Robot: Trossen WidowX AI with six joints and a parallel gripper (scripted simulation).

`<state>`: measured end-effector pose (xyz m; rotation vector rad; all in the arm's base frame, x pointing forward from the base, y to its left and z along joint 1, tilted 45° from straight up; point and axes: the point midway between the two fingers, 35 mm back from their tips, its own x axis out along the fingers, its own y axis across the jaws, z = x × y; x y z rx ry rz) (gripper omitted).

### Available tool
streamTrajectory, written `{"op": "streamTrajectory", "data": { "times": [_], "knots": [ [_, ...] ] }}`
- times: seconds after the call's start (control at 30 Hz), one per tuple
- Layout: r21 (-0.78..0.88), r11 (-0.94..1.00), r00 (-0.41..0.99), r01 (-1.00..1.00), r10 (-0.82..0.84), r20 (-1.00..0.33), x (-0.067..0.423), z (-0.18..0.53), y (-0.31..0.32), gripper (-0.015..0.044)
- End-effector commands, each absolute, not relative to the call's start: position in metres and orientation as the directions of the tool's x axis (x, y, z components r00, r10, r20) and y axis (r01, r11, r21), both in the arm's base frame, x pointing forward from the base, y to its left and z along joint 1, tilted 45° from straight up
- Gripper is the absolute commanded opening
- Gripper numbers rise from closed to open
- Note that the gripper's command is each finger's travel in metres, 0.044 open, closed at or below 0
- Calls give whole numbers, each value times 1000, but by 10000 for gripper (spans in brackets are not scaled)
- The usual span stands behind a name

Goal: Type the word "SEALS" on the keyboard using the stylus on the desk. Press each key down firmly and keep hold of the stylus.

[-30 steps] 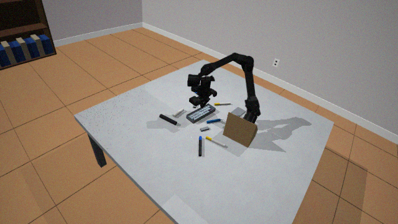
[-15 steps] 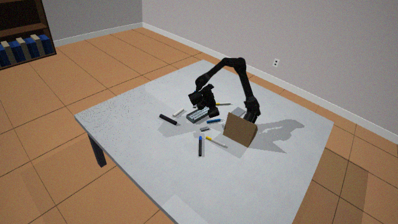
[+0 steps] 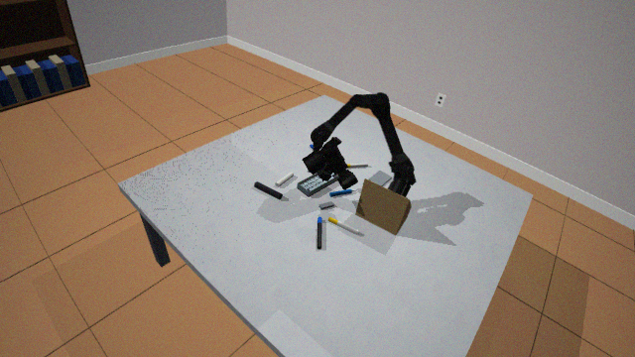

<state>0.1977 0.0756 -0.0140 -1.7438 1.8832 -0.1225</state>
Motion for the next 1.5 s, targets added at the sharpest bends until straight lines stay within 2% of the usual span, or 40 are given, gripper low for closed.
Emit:
{"op": "streamTrajectory", "data": {
  "times": [0.0, 1.47],
  "knots": [
    [-427, 141, 11, -893, -943, -334, 198, -17, 73, 150],
    [-428, 140, 12, -893, -943, -332, 210, -47, 43, 150]
  ]
}}
